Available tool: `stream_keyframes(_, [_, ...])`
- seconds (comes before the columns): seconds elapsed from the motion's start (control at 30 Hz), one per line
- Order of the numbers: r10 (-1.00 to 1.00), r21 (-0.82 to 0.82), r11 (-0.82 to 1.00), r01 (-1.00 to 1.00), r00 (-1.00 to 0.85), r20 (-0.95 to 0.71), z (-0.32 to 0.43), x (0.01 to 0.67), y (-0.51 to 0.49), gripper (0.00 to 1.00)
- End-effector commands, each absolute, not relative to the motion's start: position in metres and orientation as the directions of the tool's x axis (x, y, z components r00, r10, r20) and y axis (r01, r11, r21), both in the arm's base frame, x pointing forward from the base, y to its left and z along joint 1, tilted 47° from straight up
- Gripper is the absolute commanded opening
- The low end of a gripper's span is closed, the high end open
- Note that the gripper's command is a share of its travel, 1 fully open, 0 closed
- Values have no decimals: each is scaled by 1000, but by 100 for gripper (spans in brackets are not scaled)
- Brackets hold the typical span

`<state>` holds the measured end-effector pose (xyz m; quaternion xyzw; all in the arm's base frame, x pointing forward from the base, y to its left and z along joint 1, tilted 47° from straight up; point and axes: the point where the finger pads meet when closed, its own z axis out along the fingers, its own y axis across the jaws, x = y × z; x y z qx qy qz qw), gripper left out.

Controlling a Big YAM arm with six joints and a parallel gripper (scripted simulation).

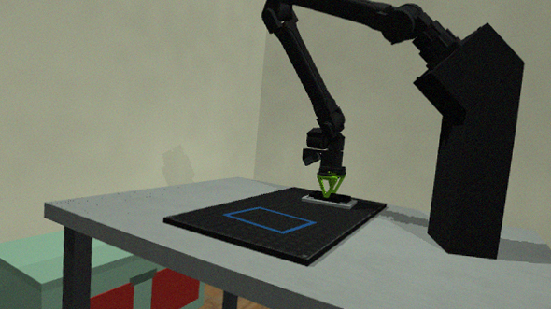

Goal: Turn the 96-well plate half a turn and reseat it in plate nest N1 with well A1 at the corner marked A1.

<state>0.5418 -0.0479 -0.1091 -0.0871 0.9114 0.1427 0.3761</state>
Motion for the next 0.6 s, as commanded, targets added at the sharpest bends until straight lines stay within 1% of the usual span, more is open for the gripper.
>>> stream_keyframes(0.0, [-43, 203, 943, -264, -703, -710, -117, 548, -42, 100])
stream_keyframes(0.57, [-40, 206, 943, -260, -706, -707, -120, 549, -43, 100])
